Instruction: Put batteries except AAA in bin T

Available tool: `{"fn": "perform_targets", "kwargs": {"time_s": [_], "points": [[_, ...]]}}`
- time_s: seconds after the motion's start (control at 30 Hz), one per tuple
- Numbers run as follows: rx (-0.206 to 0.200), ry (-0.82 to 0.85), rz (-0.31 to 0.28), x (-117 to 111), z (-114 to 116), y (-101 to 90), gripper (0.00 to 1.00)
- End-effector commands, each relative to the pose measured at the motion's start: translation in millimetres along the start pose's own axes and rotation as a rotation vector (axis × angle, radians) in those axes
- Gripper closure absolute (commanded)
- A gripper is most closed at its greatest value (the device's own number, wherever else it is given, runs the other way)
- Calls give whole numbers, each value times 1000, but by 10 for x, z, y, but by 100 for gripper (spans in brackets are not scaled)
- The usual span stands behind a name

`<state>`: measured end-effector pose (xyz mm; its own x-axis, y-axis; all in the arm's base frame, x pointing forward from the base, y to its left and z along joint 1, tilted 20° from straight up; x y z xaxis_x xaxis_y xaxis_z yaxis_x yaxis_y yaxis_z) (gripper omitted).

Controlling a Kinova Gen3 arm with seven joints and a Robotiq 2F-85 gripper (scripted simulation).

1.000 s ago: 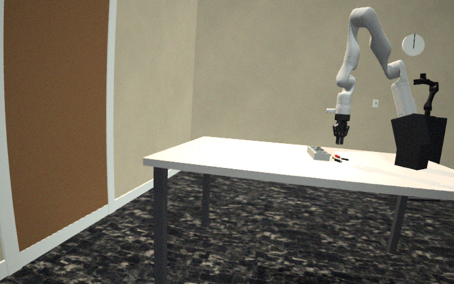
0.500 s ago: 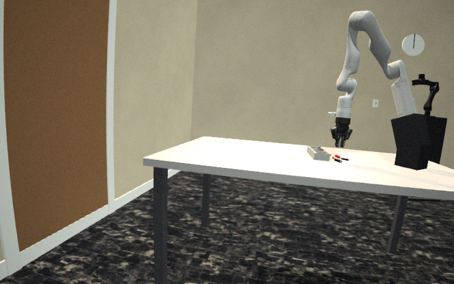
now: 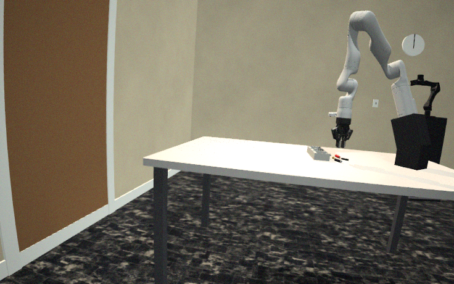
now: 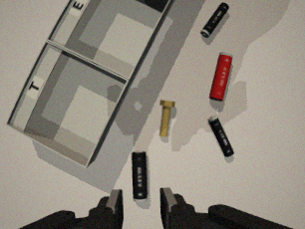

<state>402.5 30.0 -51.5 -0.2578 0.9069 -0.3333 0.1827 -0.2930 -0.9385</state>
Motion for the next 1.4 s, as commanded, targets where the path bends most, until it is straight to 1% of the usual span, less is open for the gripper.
{"fn": "perform_targets", "kwargs": {"time_s": [0.0, 0.53, 0.63, 0.7, 1.1, 1.13, 1.37], "points": [[-2, 1, -1, -2, -11, -6, 71], [-2, 1, -1, -4, -16, -6, 71], [-2, 1, -1, -4, -15, 114, 71], [-2, 1, -1, -4, -15, 114, 71], [-2, 1, -1, -21, 46, 594, 71], [-2, 1, -1, -23, 50, 616, 71], [-2, 1, -1, -22, 45, 616, 71]]}}
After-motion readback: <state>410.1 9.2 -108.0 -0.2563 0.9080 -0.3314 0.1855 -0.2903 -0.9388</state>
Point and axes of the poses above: the point where the finger pads meet when closed, its own y axis out along the fingers, its own z axis across the jaws, x = y × z, the point moved 6 cm from there along -y, back along the fingers, and after that the axes turned 6 degrees about y, right-handed, at the moved point
